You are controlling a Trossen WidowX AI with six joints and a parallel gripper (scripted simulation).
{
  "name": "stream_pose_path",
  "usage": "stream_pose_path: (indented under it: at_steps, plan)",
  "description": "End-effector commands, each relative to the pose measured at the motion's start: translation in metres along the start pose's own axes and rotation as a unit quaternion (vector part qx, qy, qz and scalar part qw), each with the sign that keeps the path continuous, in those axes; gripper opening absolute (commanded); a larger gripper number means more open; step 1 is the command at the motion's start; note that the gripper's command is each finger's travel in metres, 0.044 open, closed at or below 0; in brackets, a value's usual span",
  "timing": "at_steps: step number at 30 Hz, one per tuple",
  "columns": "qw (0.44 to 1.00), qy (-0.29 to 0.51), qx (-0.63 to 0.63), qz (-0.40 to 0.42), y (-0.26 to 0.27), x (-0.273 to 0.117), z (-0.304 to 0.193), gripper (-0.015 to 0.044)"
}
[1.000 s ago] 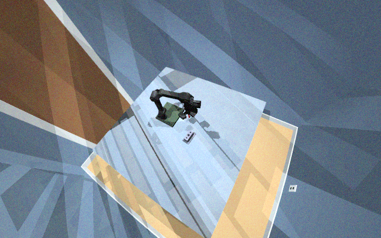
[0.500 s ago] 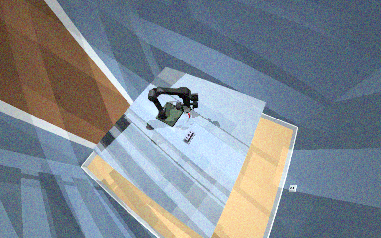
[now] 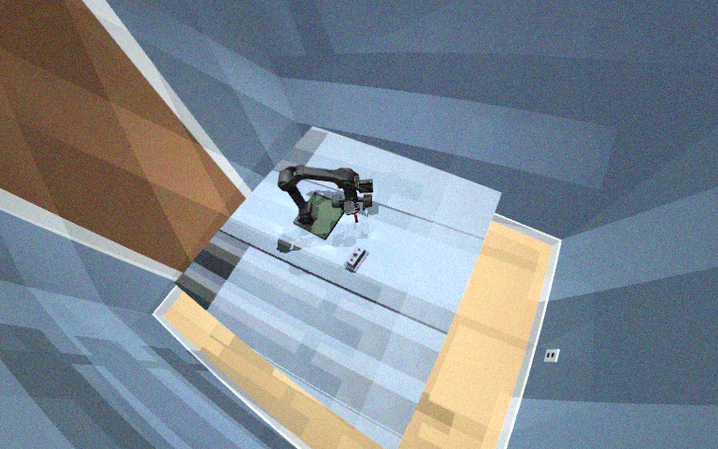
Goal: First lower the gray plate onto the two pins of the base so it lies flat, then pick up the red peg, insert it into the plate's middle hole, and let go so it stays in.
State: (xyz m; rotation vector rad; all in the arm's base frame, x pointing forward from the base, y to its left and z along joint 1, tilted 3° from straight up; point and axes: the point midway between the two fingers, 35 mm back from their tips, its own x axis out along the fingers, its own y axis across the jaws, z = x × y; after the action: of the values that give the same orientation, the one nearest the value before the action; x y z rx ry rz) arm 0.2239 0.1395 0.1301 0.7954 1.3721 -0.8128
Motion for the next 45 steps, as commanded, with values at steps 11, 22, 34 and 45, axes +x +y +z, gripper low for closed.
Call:
stream_pose_path:
  at_steps: [11,22,34,45]
  plan:
    - [1.000,0.000,0.003,0.002,0.002,0.026,0.001,0.0440]
    - [1.000,0.000,0.003,0.002,0.003,0.044,0.001,0.0440]
    - [1.000,0.000,0.003,0.002,0.002,0.063,0.001,0.0440]
    - [1.000,0.000,0.003,0.002,0.001,0.072,0.001,0.0335]
